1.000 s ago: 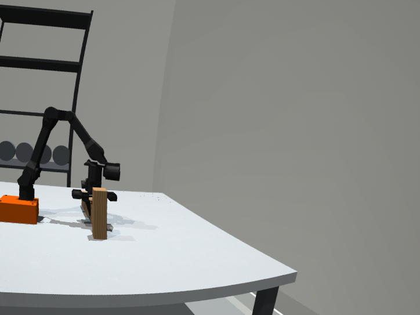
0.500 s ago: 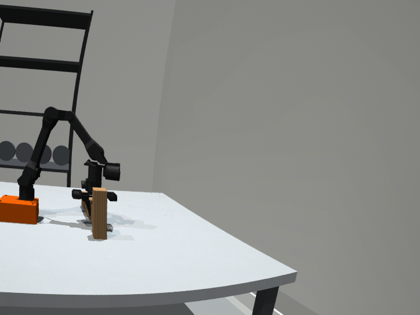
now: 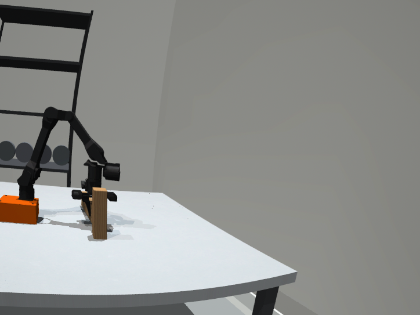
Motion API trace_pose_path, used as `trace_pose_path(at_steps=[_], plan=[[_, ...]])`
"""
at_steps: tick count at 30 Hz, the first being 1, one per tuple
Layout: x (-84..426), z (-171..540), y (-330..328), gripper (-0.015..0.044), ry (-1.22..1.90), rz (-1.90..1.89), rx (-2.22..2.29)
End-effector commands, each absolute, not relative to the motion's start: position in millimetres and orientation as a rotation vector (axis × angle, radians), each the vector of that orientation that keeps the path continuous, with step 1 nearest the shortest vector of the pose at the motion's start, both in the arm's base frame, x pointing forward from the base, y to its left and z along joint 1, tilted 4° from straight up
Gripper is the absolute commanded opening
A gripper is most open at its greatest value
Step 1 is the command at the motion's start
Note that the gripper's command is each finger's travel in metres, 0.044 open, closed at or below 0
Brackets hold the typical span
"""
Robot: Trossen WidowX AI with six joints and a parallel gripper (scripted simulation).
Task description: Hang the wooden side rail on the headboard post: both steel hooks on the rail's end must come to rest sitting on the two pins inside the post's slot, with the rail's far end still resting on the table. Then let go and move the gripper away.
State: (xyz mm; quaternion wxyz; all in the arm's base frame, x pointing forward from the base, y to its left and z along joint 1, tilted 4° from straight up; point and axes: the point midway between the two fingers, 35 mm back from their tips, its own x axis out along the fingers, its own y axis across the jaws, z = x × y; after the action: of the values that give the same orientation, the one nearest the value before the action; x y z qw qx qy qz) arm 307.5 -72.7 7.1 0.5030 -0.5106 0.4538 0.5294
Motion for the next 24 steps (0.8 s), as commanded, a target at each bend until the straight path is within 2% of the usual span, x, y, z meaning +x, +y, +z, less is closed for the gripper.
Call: trace_pose_path(at_steps=[1, 24], plan=[[307.3, 8.1, -74.2, 0.0, 1.092, 1.279, -1.24], [309.8, 9.6, -76.9, 0.0, 1.092, 1.279, -1.24]])
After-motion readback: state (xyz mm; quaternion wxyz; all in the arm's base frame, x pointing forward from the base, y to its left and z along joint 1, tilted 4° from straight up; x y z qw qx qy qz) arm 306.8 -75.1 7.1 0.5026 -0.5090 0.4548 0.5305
